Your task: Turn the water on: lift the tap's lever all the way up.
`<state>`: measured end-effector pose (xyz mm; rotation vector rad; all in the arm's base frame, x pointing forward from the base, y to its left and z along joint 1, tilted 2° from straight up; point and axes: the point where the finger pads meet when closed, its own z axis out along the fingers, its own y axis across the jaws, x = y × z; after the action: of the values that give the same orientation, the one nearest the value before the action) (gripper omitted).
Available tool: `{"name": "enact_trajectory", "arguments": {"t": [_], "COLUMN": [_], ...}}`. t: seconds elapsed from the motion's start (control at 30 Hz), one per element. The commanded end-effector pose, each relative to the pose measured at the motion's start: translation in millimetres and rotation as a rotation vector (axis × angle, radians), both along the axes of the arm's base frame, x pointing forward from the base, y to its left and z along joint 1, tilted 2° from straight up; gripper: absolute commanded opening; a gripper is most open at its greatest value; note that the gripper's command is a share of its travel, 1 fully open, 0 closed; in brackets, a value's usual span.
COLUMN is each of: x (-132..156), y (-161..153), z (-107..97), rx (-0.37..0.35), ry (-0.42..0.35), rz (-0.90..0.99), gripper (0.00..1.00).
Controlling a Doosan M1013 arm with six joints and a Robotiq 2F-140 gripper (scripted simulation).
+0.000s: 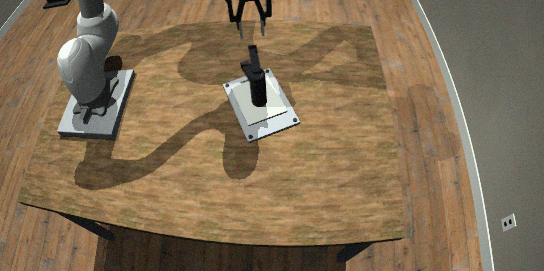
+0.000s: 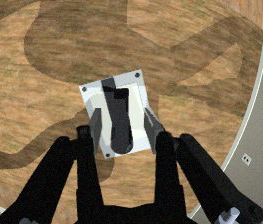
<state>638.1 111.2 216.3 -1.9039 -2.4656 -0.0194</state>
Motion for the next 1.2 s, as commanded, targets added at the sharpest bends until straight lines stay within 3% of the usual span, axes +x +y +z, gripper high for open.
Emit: {"name": "enact_trajectory", "arguments": {"t": [0.0,0.63,1.17], "x": [-0.1,-0.6,-1.5], "y": [0.0,0.8,2.0], "z": [-0.8,-16.5,-41.8], "rx": [0.001,0.004,0.004], "ry": [0.0,0.002,0.002], "rz": [0.001,0.003,0.003], "gripper": [0.37,0.37,0.37]}}
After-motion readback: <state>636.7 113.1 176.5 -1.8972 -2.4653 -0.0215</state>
